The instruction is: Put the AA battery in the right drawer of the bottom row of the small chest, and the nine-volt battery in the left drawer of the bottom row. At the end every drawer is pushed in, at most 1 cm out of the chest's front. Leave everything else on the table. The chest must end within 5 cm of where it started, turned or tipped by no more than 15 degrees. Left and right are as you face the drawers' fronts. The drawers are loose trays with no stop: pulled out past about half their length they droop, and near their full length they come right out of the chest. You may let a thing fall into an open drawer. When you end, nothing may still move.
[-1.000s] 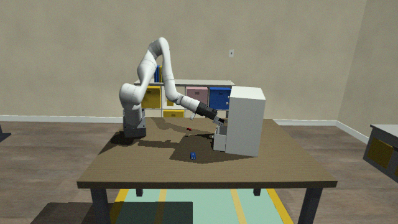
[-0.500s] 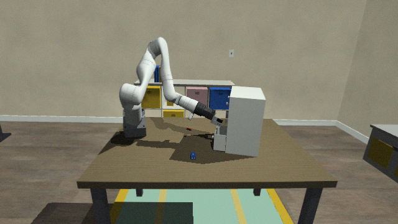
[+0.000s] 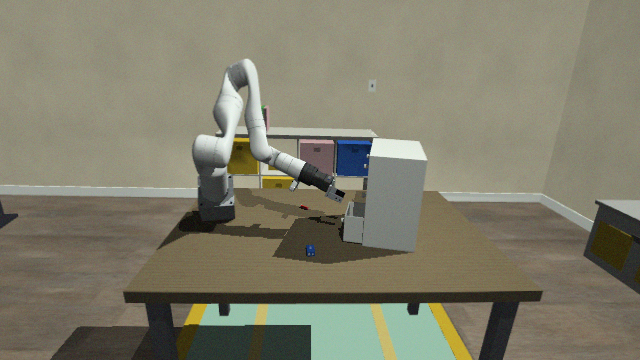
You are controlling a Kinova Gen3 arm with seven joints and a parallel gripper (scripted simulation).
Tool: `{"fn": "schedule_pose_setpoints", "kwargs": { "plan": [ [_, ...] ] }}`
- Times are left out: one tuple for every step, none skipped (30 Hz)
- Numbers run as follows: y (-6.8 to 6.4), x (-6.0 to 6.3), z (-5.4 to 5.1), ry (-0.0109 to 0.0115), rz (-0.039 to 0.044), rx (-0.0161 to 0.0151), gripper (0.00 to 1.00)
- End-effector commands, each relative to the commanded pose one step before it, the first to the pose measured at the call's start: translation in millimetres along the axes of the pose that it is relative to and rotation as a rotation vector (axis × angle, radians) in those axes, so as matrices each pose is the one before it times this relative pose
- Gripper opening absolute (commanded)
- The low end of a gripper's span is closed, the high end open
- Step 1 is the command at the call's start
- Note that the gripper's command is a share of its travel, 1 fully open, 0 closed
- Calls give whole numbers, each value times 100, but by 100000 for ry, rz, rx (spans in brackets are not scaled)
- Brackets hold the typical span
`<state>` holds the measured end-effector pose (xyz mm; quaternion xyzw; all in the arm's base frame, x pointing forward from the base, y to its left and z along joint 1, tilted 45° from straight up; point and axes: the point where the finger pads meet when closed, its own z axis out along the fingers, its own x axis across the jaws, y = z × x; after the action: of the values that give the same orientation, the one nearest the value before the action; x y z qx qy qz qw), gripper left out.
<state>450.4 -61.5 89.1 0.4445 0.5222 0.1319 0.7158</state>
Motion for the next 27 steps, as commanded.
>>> {"fn": "schedule_pose_setpoints", "kwargs": {
  "plan": [
    [274, 758, -1543, 2003, -444, -1378, 100],
    [-125, 0, -435, 0, 0, 0, 100],
    [-122, 0, -426, 0, 0, 0, 100],
    [-119, 0, -416, 0, 0, 0, 100],
    [-116, 0, -405, 0, 0, 0, 100],
    [0, 0, 0, 0, 0, 0, 100],
    [0, 0, 0, 0, 0, 0, 100],
    [-113, 0, -393, 0, 0, 0, 100],
    [-109, 0, -380, 0, 0, 0, 100],
    [-105, -1, -366, 0, -1, 1, 100],
    [-99, 1, -349, 0, 1, -1, 100],
    [-95, 0, -333, 0, 0, 0, 100],
    [-92, -1, -318, 0, -1, 1, 100],
    [-85, 1, -300, 0, 1, -1, 100],
    [-81, 0, -283, 0, 0, 0, 100],
    [-77, 0, -266, 0, -1, 1, 100],
    [-70, 1, -248, 0, 1, -1, 100],
    [-67, -1, -231, 0, -1, 1, 100],
    [-60, 1, -212, 0, 1, -1, 100],
    [-56, 0, -195, 0, 0, 0, 100],
    [-51, 0, -178, 0, -1, 1, 100],
    [-45, 1, -159, 0, 1, -2, 100],
    [0, 0, 0, 0, 0, 0, 100],
    [0, 0, 0, 0, 0, 0, 100],
    [-41, 0, -142, 0, 0, 1, 100],
    [-37, -1, -126, 0, -1, 2, 100],
    [-30, 1, -107, 0, 1, -2, 100]
  ]
}}
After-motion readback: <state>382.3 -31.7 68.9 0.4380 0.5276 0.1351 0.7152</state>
